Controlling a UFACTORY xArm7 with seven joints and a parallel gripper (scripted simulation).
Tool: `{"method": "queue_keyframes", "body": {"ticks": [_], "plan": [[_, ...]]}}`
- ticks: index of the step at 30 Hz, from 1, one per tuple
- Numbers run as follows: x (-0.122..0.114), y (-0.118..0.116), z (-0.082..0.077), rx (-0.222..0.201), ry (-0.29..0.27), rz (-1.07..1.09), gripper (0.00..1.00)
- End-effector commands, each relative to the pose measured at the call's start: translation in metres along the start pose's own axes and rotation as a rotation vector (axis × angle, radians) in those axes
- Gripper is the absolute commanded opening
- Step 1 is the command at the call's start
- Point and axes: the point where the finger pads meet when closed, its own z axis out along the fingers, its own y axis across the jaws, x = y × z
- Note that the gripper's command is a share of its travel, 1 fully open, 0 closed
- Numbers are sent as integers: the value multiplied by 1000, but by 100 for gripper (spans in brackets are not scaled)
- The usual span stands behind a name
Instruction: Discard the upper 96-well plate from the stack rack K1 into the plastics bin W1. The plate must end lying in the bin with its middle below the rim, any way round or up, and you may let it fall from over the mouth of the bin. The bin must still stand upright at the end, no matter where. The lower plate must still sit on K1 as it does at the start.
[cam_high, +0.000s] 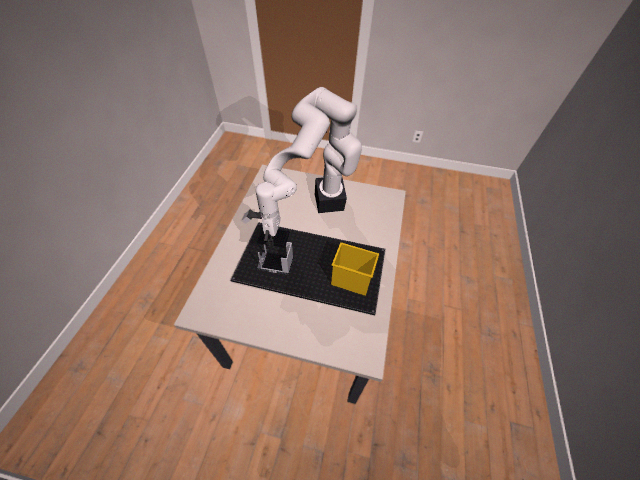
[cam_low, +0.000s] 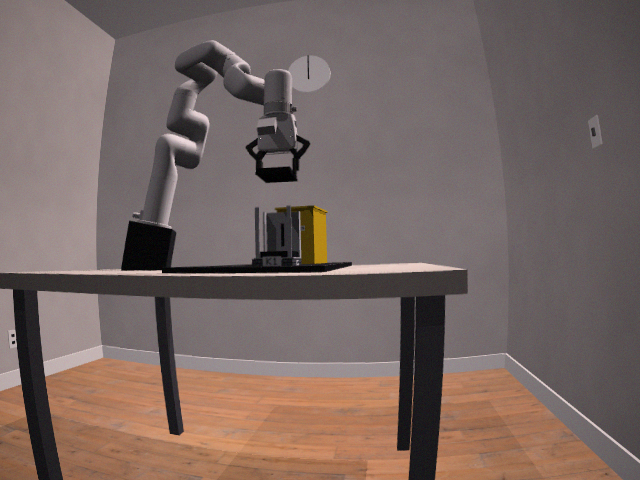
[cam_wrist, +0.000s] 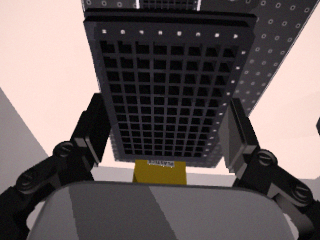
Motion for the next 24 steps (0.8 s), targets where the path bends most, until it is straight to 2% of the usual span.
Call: {"method": "queue_keyframes", "body": {"ticks": [1,8,21,24], "plan": [[1,-2,-8,5,3,0,0],[1,-1,-20,5,3,0,0],[1,-1,-20,5,3,0,0],[-9,-2,-19,5,3,100,0]]}}
